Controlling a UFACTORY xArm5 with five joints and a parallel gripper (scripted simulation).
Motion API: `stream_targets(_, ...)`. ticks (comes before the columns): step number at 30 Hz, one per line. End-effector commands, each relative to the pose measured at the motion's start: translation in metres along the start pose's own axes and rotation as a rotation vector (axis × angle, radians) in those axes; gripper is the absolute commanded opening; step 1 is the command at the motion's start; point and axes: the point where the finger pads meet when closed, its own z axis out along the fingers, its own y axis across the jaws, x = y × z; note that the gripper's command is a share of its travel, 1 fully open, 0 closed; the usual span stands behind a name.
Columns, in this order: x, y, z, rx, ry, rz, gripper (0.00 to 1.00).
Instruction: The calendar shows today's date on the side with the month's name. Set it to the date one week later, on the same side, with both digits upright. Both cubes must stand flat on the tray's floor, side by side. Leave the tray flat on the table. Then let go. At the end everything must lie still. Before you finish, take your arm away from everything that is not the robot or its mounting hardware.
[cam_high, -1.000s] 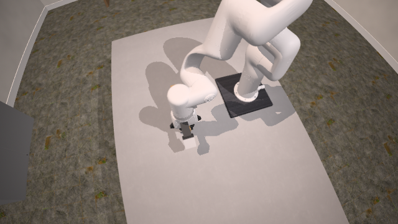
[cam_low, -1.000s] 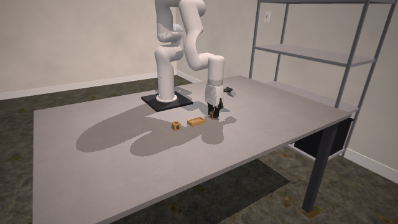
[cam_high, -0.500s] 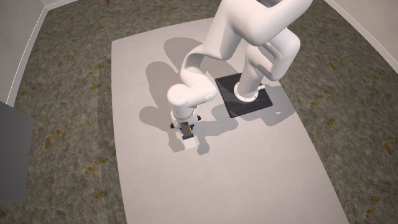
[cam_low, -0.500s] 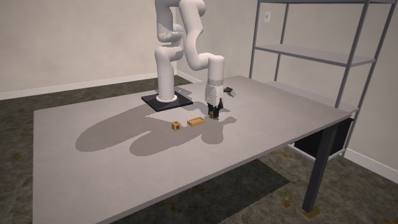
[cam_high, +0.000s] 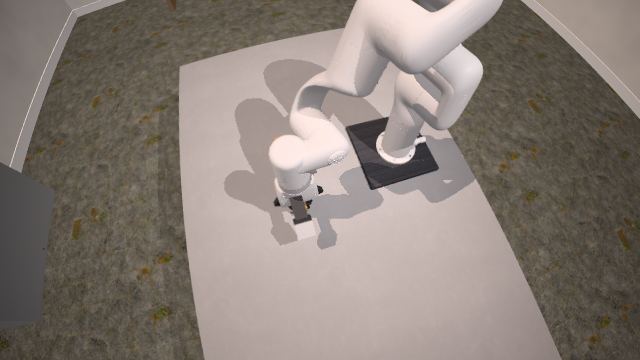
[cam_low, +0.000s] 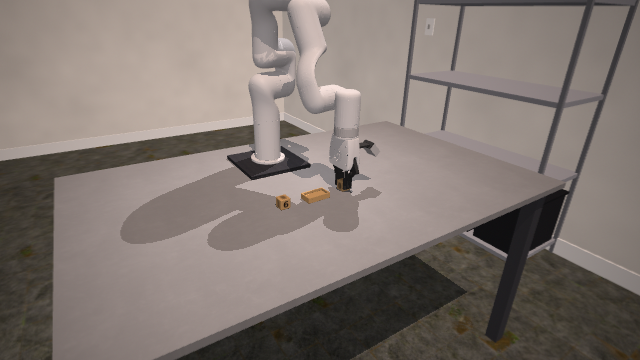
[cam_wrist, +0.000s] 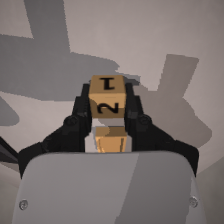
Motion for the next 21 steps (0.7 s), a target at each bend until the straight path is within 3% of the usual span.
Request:
stream_targets(1,0.000,0.001,-0.001,-0.003,0.001,0.000,0.29)
stream_targets(10,0.000,0.001,-0.011,-0.003,0.001,0.000,0.29)
stream_targets(21,0.000,0.001,-0.084,-0.003,0.001,0.000,0.29)
